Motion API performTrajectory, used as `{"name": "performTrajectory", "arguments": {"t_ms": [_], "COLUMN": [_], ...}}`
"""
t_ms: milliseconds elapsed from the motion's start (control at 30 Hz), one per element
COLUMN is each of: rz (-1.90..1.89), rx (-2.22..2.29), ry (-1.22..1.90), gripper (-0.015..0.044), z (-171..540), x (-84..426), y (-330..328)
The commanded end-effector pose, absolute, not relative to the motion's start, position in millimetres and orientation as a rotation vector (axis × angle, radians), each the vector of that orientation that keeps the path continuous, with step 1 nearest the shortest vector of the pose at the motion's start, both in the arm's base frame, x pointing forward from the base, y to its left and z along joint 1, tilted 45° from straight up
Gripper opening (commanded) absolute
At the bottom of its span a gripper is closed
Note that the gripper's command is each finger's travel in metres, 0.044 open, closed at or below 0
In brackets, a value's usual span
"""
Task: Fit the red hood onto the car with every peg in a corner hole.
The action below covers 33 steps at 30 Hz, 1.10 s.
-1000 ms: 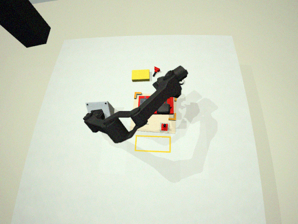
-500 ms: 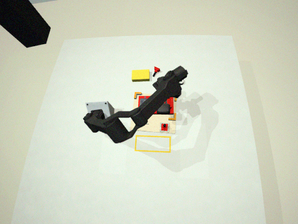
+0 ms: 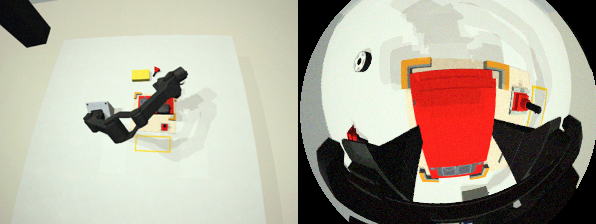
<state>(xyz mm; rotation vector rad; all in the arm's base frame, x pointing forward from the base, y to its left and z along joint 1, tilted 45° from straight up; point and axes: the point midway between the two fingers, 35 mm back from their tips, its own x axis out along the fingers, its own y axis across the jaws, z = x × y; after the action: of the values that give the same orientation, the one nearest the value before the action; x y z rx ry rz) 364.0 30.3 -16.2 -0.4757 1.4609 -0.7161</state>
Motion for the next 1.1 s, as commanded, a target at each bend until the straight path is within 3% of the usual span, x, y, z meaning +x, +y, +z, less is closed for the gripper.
{"name": "performTrajectory", "arguments": {"t_ms": [0, 1067], "rz": [-0.716, -0.715], "rx": [-0.480, -0.481], "ry": [1.462, 1.462], "gripper": [0.0000, 0.0000], "z": [-17.6, -17.6], "x": [363.8, 364.0], "y": [28.1, 28.0]}}
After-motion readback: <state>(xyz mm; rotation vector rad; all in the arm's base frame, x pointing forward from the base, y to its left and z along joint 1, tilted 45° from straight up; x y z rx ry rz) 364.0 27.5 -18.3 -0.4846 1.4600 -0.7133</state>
